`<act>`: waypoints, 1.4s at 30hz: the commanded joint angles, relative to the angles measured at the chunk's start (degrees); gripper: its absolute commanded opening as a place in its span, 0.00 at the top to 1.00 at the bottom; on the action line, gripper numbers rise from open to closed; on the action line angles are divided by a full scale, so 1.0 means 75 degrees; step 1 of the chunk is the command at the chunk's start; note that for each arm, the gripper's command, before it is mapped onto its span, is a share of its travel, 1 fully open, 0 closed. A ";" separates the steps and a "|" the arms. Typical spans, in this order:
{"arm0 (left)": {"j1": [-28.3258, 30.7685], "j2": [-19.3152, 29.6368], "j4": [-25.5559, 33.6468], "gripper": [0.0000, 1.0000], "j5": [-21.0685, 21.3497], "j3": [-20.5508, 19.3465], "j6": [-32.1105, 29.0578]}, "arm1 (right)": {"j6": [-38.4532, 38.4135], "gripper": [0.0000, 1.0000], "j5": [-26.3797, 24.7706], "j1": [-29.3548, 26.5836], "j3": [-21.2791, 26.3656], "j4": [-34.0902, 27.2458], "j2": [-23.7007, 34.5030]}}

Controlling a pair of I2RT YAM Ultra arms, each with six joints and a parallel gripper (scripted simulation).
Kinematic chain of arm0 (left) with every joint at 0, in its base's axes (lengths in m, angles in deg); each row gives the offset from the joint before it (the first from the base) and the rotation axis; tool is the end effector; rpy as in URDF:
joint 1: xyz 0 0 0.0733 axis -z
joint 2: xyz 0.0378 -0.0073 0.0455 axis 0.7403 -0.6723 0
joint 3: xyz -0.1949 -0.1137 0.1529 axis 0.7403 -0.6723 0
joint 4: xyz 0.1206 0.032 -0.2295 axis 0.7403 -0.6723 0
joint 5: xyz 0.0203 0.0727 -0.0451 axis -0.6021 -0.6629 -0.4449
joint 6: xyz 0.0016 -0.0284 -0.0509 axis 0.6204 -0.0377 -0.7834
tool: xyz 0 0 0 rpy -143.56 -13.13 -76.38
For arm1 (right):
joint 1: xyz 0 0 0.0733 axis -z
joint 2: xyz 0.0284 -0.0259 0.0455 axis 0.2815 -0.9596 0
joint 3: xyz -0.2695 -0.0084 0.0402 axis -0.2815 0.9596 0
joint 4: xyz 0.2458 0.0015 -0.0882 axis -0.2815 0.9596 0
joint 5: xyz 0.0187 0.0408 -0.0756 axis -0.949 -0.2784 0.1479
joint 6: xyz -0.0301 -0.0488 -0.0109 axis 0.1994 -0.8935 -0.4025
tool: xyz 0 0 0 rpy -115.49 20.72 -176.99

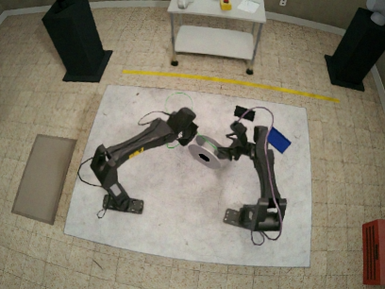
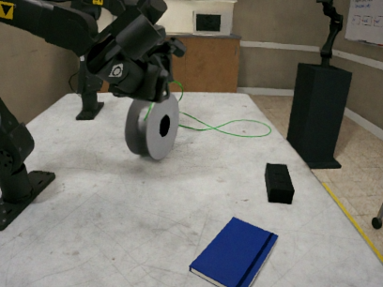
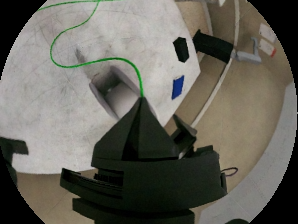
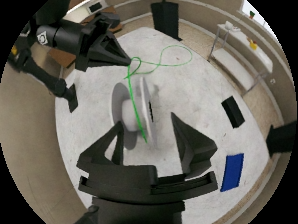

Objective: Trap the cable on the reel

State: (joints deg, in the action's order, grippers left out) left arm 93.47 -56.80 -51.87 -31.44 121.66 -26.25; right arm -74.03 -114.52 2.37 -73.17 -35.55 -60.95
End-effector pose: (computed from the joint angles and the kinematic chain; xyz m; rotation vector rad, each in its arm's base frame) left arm 0.2489 -0.2511 0.2931 -1.1204 2.4836 -0.8938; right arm 0.2250 0.0896 0.2541 -1.3335 1.7616 0.7659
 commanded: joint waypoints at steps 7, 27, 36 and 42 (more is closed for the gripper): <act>0.0041 0.0273 -0.0172 1.00 -0.0112 -0.0068 0.0025 | 0.0051 0.25 -0.0147 -0.0092 0.0088 -0.0108 0.0095; 0.0006 0.0016 -0.0130 1.00 -0.0109 0.0150 0.0045 | 0.0162 0.25 -0.0092 -0.0185 0.0142 -0.0290 0.0036; -0.0012 -0.0044 -0.0111 1.00 -0.0107 0.0182 0.0056 | 0.0473 0.25 0.0222 -0.0453 0.0231 -0.0817 -0.0288; -0.0020 -0.0074 -0.0103 1.00 -0.0106 0.0060 0.0061 | 0.0657 0.25 0.0330 -0.0615 0.0056 -0.1095 -0.0397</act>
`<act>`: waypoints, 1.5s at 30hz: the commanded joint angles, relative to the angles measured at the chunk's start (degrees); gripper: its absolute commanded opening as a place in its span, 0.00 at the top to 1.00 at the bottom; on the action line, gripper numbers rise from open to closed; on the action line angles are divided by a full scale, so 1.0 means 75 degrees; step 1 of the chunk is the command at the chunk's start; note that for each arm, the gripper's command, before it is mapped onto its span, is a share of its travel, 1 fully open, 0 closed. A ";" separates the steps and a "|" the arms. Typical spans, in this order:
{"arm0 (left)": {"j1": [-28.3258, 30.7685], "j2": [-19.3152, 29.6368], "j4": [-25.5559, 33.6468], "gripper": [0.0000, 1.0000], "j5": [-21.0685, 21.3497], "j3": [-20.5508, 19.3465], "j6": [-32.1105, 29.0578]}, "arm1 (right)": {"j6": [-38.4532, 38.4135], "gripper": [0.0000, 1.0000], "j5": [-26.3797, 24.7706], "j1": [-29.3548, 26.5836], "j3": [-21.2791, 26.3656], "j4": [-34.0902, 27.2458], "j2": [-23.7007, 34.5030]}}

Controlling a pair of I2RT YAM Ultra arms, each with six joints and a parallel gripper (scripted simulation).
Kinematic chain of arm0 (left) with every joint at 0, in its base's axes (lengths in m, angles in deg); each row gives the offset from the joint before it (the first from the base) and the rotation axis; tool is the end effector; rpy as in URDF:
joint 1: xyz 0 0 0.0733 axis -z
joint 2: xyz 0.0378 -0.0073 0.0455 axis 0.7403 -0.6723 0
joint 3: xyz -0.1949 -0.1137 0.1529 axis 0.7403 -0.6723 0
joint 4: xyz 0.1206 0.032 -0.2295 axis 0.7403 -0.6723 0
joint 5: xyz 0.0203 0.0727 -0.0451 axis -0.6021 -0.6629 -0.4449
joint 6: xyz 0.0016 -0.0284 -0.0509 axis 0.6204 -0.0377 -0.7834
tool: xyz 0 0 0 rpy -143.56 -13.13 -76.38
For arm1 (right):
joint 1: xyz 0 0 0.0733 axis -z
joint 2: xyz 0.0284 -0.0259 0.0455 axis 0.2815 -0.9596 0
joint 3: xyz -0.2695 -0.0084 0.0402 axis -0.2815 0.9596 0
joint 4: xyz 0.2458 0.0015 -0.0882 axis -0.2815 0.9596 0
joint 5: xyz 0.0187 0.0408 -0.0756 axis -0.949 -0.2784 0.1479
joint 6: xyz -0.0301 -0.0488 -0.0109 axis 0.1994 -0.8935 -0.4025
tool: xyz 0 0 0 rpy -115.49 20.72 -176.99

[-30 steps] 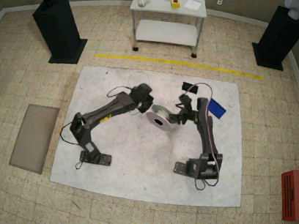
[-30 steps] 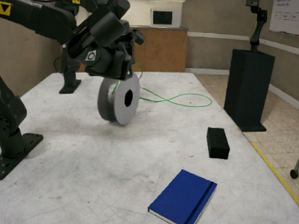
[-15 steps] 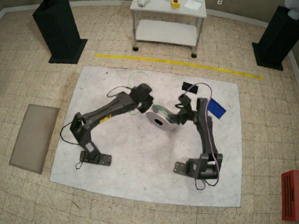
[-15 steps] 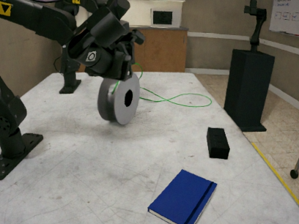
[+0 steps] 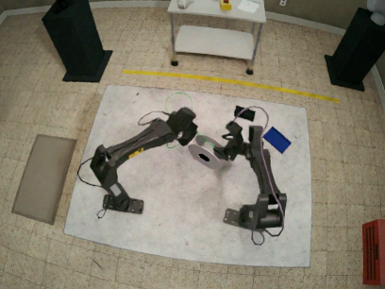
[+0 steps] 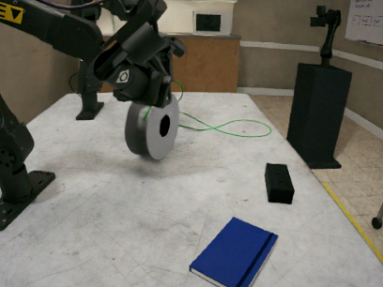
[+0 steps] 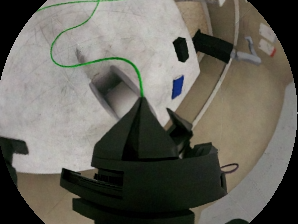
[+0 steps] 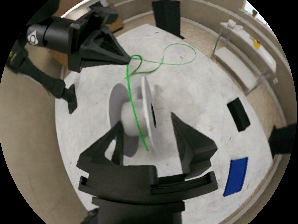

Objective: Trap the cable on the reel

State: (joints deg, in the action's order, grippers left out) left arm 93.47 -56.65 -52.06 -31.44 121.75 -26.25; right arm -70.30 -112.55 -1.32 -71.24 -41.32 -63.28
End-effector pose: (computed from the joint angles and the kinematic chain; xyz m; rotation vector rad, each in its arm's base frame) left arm 0.2485 -0.2507 0.2942 -1.1202 2.4830 -0.8949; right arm 0.2281 0.1058 0.2400 -1.3410 1.7760 0.7844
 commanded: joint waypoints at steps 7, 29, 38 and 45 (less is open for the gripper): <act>-0.0033 -0.0072 0.0048 1.00 -0.0105 -0.0027 0.0068 | 0.0480 0.25 0.0275 -0.0431 -0.0324 -0.0784 -0.0333; -0.0073 -0.0066 -0.0059 1.00 -0.0102 0.0219 0.0074 | 0.0969 0.25 0.0648 -0.0961 0.0224 -0.1735 -0.0742; -0.0086 0.0075 -0.0048 1.00 -0.0102 0.0027 0.0074 | 0.0860 0.25 0.0543 -0.0828 0.0264 -0.1809 -0.0660; -0.0099 0.0071 -0.0109 1.00 -0.0101 0.0152 0.0076 | 0.0835 0.25 0.0518 -0.0761 0.0263 -0.1657 -0.0444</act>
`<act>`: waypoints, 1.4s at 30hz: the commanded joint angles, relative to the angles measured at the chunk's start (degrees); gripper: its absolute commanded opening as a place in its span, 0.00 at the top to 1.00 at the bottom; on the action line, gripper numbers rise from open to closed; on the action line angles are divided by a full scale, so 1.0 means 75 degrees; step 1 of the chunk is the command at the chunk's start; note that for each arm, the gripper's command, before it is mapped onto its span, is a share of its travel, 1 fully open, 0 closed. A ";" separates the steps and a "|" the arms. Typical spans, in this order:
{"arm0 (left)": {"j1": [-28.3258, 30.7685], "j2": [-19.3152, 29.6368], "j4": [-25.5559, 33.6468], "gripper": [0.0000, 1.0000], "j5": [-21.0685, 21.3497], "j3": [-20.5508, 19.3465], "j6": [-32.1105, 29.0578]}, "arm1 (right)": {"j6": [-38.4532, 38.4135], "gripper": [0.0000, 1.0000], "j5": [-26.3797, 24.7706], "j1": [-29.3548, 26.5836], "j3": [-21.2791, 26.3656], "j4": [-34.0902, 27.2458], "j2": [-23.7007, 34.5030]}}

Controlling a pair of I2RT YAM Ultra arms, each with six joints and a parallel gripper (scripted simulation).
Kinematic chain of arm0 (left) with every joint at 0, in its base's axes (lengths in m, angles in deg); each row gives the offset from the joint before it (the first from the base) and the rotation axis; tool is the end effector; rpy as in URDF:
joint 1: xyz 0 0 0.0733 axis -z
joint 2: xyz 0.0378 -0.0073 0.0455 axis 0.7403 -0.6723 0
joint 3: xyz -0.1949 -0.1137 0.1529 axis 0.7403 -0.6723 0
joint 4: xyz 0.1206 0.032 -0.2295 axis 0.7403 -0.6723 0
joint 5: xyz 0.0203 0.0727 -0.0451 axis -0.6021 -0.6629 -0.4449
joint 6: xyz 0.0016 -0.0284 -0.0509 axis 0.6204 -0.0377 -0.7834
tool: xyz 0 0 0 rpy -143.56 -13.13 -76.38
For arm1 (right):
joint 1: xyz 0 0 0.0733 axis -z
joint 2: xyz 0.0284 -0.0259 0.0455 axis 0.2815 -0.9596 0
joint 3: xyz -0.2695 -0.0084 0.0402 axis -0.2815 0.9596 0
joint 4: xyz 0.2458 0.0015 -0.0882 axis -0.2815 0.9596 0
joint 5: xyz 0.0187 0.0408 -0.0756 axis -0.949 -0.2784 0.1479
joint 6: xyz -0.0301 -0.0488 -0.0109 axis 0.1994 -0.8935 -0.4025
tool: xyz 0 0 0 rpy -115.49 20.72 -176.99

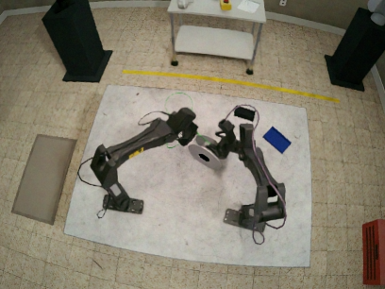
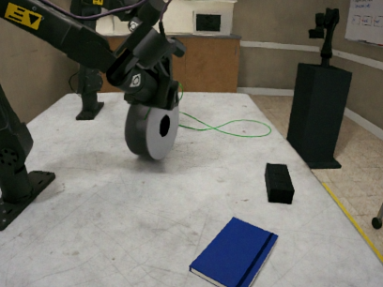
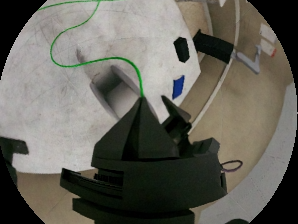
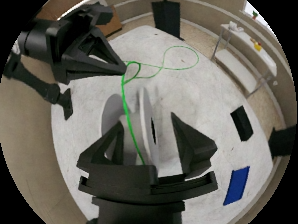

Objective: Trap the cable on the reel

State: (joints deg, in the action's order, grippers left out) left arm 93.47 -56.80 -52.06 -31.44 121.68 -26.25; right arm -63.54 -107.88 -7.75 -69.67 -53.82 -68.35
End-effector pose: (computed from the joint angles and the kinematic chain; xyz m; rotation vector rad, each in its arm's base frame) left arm 0.2488 -0.2509 0.2929 -1.1212 2.4857 -0.8903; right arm 0.2373 0.1381 0.2235 -1.3348 1.7602 0.7720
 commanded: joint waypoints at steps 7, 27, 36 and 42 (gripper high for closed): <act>-0.0107 0.0139 -0.0113 1.00 -0.0101 0.0141 0.0076 | -0.0058 0.28 -0.0106 0.0092 0.0004 0.0073 0.0294; -0.0107 0.0143 -0.0113 1.00 -0.0101 0.0144 0.0076 | -0.0053 0.84 -0.0106 0.0093 0.0004 0.0068 0.0294; -0.0120 0.0196 -0.0115 1.00 -0.0101 0.0110 0.0077 | -0.0043 1.00 -0.0108 0.0114 -0.0086 0.0127 0.0312; -0.0122 0.0250 -0.0117 1.00 -0.0099 0.0076 0.0079 | -0.0043 1.00 -0.0112 0.0117 -0.0194 0.0163 0.0311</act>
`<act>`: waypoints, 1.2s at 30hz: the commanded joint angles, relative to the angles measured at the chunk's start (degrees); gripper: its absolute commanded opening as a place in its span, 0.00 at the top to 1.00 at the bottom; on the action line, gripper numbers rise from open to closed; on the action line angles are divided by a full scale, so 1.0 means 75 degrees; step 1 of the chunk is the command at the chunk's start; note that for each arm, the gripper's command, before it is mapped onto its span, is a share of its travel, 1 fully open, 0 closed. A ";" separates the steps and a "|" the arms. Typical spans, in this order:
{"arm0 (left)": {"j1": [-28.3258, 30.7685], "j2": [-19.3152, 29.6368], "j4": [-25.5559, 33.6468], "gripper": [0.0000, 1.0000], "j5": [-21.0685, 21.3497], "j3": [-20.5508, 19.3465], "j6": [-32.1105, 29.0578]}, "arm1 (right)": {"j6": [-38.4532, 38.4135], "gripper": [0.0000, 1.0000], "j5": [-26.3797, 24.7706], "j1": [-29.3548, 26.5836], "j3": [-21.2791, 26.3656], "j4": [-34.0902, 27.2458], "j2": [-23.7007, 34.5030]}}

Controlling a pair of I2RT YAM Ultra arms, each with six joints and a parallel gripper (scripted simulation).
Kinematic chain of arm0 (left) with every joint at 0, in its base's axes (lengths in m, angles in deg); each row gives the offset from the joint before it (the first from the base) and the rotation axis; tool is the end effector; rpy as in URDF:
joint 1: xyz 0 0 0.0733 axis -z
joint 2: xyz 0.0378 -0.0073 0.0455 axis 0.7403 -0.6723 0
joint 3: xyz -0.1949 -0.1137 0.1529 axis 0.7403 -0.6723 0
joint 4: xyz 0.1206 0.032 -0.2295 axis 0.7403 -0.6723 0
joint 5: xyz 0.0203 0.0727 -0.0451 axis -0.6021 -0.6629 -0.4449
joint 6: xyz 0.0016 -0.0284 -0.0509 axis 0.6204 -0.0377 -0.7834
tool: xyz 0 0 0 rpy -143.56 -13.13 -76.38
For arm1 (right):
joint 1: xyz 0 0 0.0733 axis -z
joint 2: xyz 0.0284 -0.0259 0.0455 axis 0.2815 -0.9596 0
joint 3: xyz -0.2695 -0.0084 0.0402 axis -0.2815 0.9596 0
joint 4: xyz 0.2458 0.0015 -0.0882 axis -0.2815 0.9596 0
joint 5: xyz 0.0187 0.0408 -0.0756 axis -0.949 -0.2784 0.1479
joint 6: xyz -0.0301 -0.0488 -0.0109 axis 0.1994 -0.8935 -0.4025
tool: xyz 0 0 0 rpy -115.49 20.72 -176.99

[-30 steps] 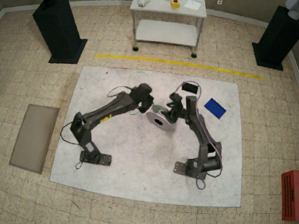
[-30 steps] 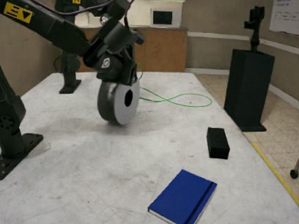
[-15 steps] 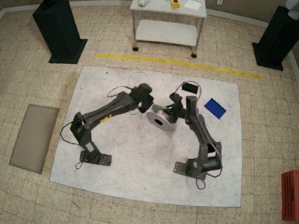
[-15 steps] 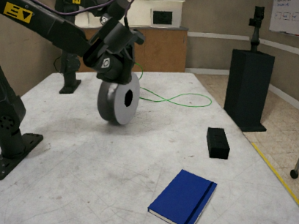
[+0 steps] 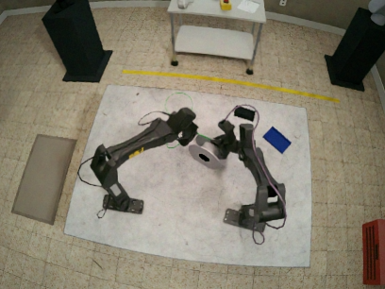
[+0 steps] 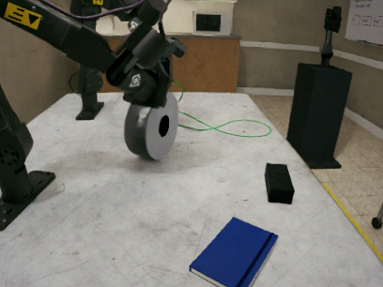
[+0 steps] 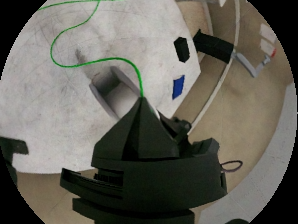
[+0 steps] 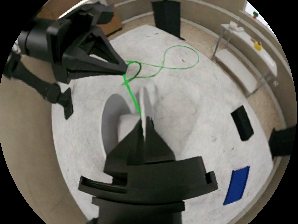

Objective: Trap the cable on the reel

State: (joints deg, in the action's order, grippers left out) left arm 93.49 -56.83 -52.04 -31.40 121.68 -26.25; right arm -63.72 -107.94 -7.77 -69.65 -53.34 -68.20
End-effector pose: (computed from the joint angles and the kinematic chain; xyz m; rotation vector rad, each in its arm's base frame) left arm 0.2487 -0.2511 0.2928 -1.1208 2.4866 -0.8906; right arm 0.2364 0.1378 0.2234 -1.3386 1.7628 0.7741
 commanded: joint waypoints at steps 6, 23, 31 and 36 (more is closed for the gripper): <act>-0.0138 0.0284 -0.0126 1.00 -0.0097 0.0030 0.0088 | -0.0030 1.00 -0.0109 0.0133 -0.0332 0.0147 0.0302; -0.0061 0.0286 -0.0126 0.72 -0.0090 0.0023 0.0094 | -0.0025 1.00 -0.0112 0.0138 -0.0343 0.0128 0.0287; -0.0097 0.0308 -0.0151 0.70 -0.0089 0.0081 0.0097 | -0.0025 1.00 -0.0112 0.0138 -0.0343 0.0128 0.0287; -0.0276 0.0335 -0.0297 0.70 0.0132 0.0303 0.0218 | -0.0025 1.00 -0.0112 0.0138 -0.0343 0.0128 0.0287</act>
State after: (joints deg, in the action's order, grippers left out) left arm 92.64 -56.58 -52.46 -31.03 121.93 -26.01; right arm -63.80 -107.96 -7.62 -69.65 -52.70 -67.92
